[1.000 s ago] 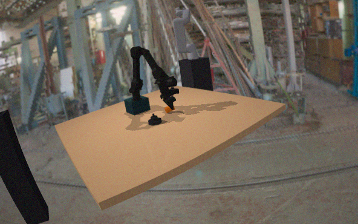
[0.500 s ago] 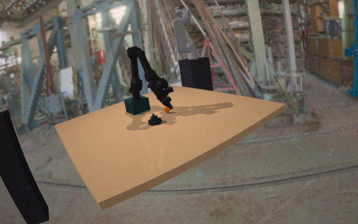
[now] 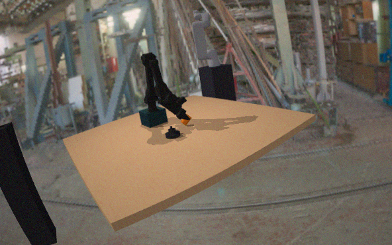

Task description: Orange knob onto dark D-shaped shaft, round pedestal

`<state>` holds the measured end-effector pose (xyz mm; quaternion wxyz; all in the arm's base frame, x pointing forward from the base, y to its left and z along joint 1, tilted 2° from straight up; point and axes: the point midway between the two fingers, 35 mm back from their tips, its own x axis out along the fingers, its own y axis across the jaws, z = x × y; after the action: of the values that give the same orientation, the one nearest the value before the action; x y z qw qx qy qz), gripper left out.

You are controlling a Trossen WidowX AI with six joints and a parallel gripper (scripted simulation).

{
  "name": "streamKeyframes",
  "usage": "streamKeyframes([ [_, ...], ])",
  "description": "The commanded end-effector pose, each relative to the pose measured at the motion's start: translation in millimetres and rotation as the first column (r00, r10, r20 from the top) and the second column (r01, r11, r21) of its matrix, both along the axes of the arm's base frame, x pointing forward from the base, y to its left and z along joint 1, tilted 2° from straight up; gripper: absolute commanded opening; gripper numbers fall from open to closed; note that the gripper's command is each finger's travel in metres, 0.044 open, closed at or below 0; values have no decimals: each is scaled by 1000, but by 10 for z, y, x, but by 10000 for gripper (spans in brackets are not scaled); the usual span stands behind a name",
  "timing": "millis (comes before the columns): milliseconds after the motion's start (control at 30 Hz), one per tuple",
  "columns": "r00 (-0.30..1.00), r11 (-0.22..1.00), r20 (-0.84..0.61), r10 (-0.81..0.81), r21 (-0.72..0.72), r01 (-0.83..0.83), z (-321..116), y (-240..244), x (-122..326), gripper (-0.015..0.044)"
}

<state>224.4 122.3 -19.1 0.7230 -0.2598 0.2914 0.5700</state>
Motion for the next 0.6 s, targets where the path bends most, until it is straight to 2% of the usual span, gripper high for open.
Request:
streamKeyframes([
  [0,1000,998,16,7,55,-7,-3,-34,-16,179],
  [567,997,943,79,8,331,-34,-46,-220,-63,179],
])
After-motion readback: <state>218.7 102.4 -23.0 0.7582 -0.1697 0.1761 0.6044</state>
